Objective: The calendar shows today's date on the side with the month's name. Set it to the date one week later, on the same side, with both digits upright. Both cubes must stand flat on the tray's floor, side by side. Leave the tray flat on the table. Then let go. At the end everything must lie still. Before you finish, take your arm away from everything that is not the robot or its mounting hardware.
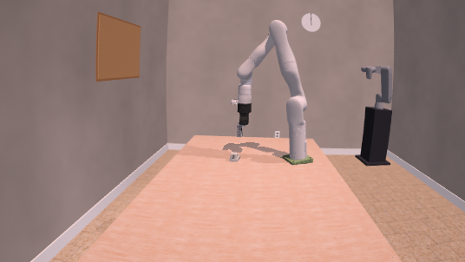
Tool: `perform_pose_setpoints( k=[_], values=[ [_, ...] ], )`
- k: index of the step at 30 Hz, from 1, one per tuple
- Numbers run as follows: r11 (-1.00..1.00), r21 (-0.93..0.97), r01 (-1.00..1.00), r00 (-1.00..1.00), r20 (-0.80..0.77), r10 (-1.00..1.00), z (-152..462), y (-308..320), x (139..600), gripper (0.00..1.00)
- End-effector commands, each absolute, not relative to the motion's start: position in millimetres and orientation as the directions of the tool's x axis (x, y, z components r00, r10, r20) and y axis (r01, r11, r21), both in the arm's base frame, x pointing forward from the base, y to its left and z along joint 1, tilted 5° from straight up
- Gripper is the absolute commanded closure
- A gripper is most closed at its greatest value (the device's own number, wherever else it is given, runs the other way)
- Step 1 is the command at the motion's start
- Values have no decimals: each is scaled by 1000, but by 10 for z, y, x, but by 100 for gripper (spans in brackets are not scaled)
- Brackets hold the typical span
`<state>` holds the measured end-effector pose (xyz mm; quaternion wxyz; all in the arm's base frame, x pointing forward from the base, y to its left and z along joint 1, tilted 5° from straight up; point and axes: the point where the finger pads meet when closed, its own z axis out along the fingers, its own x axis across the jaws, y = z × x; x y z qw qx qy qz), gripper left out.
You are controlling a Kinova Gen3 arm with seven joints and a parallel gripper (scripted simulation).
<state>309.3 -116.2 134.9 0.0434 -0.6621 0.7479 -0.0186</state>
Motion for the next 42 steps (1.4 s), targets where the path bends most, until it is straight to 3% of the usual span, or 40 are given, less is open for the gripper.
perform_pose_setpoints(
  k=[1,42],
  values=[
    [163,-85,-983,-160,-43,-986,1350,-1192,3077,40],
    [231,-82,-969,-228,-48,-973,1081,-1222,3083,40]
  ],
)
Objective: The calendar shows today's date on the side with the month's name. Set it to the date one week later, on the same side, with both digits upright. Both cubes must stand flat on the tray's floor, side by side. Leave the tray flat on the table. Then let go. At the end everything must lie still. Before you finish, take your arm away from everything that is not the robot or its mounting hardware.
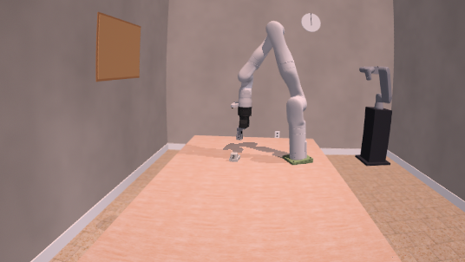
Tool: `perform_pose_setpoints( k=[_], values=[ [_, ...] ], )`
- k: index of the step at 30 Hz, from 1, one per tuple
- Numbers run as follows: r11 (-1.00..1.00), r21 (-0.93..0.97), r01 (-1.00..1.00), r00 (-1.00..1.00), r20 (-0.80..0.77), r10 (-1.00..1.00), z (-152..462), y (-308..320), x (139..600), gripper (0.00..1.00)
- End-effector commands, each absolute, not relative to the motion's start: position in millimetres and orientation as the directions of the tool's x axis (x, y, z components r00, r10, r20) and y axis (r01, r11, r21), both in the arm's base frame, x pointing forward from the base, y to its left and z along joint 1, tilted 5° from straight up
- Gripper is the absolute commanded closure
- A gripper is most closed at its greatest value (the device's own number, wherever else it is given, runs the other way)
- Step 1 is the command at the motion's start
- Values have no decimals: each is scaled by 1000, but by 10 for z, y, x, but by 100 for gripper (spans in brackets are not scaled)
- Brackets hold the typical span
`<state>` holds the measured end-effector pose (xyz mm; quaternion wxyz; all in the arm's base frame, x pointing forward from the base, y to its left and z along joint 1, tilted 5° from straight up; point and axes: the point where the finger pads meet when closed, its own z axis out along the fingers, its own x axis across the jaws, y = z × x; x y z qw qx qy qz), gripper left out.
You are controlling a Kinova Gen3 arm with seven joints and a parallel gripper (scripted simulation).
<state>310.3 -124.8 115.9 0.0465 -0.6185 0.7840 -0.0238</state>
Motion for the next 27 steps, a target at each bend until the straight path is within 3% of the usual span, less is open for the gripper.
perform_pose_setpoints(
  k=[1,13,27],
  values=[
    [231,-82,-969,-228,-48,-973,1041,-1220,3087,40],
    [231,-82,-969,-228,-48,-973,547,-1197,3141,40],
    [231,-82,-969,-228,-48,-973,388,-1190,3158,40]
  ],
)
